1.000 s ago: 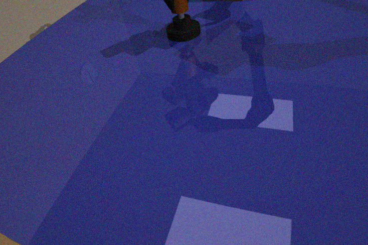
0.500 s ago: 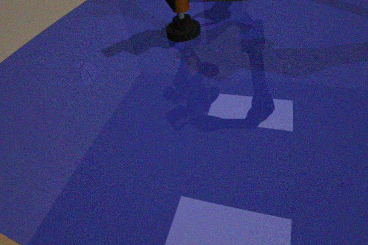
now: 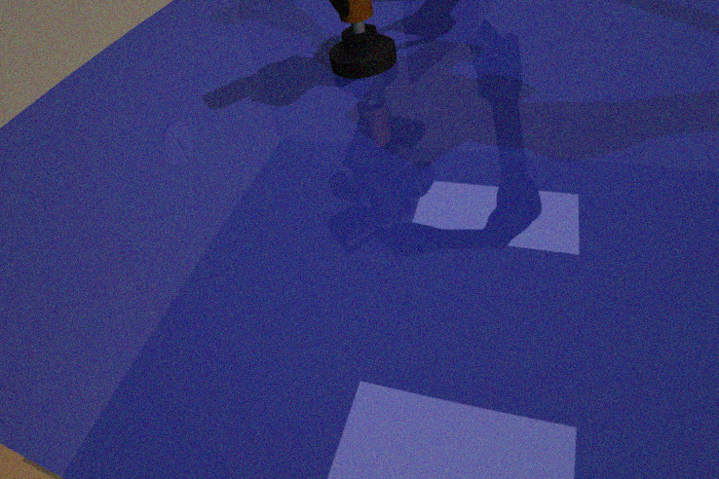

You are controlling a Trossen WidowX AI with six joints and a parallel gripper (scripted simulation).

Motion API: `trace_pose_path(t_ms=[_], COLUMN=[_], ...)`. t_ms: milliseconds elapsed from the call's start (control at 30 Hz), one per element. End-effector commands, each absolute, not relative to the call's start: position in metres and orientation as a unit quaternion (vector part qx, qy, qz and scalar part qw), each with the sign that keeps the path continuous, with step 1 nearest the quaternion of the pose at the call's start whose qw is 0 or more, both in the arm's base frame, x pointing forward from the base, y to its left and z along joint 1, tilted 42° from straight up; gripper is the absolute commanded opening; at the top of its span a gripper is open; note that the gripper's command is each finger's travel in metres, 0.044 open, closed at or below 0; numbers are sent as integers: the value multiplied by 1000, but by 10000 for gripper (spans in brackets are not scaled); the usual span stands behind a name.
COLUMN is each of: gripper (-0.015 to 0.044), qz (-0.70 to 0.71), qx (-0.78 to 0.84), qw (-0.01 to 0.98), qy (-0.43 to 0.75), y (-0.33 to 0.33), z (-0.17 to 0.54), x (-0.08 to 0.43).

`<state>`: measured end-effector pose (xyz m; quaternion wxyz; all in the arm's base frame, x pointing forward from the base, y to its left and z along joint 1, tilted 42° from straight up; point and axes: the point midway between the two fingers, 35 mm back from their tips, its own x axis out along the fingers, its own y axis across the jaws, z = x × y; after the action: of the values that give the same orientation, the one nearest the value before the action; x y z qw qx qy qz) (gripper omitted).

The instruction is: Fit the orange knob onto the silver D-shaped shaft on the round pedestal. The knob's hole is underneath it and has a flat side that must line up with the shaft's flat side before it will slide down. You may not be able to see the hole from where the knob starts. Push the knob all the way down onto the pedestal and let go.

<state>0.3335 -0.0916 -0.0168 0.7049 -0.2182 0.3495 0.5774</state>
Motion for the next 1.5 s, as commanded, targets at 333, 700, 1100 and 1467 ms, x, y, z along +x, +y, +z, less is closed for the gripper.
trace_pose_path(t_ms=[333, 700, 1100, 1467], gripper=[0, 0, 0, 0], qz=[577, 598, 610, 610], qx=[-221, -265, -293, -293], qw=[705, 689, 678, 678], qy=[349, 312, 287, 287], y=[-90, -94, -91, -91], z=[-18, -13, -18, -17], x=[333, 332, 334, 332])
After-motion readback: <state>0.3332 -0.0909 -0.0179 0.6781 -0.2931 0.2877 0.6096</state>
